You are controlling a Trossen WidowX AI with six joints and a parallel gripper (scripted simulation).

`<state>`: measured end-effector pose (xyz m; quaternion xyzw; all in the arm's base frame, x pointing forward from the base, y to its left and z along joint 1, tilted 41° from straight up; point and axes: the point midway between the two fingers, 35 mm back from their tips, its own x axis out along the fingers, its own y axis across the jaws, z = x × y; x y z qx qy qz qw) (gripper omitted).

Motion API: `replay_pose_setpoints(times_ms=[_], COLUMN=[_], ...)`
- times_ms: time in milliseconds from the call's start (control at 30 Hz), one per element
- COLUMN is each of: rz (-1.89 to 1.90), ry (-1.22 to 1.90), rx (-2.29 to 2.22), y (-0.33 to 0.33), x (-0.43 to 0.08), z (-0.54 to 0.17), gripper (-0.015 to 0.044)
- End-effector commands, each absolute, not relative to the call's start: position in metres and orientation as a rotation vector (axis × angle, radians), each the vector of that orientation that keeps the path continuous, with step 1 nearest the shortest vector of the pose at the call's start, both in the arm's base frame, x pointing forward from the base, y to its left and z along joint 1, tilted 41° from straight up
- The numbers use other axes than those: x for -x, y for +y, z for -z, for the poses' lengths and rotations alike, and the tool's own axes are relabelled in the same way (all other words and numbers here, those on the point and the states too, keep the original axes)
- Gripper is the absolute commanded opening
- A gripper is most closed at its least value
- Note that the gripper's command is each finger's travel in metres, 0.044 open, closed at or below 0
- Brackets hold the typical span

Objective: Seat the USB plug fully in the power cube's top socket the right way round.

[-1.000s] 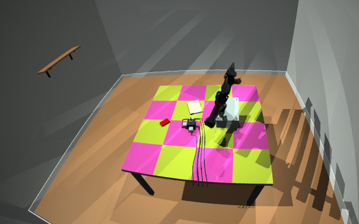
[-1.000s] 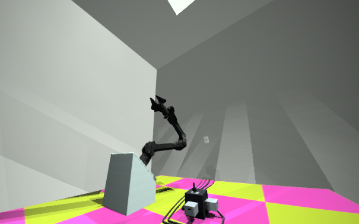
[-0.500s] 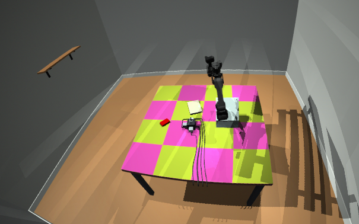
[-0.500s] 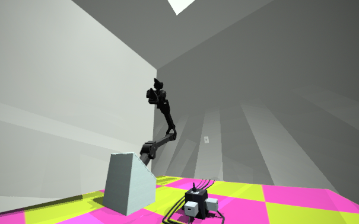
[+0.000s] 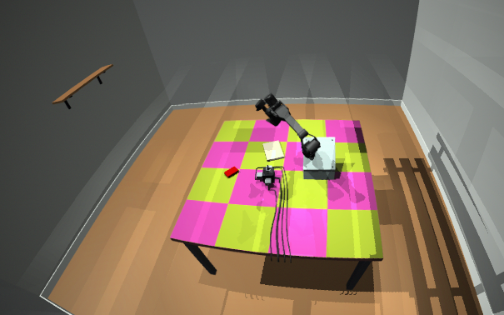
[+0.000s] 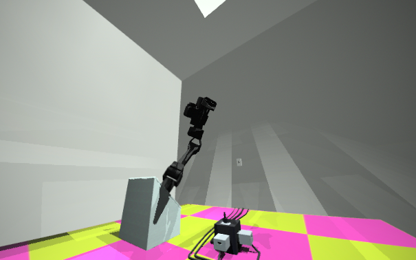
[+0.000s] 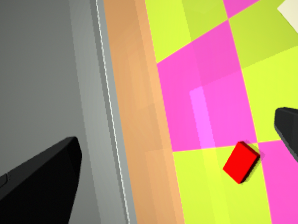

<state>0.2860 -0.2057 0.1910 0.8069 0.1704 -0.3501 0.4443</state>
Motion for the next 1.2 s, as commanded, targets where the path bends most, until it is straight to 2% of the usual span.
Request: replay_pose_setpoints(times_ms=[0,267,467,1167], rz=[0.825,0.76,0.74,0.739], ry=[0.735,1.313,1.702,1.726], rx=[-1.987,-1.857,-1.688,-1.675], y=[-0.148,-0.03,0.051,0.061], x=[-0.312,-0.325,-0.289,-0.289], z=[-0.15,-0.081,-0.037,-0.031], gripper=[0.044,0.044,0.044,0.044])
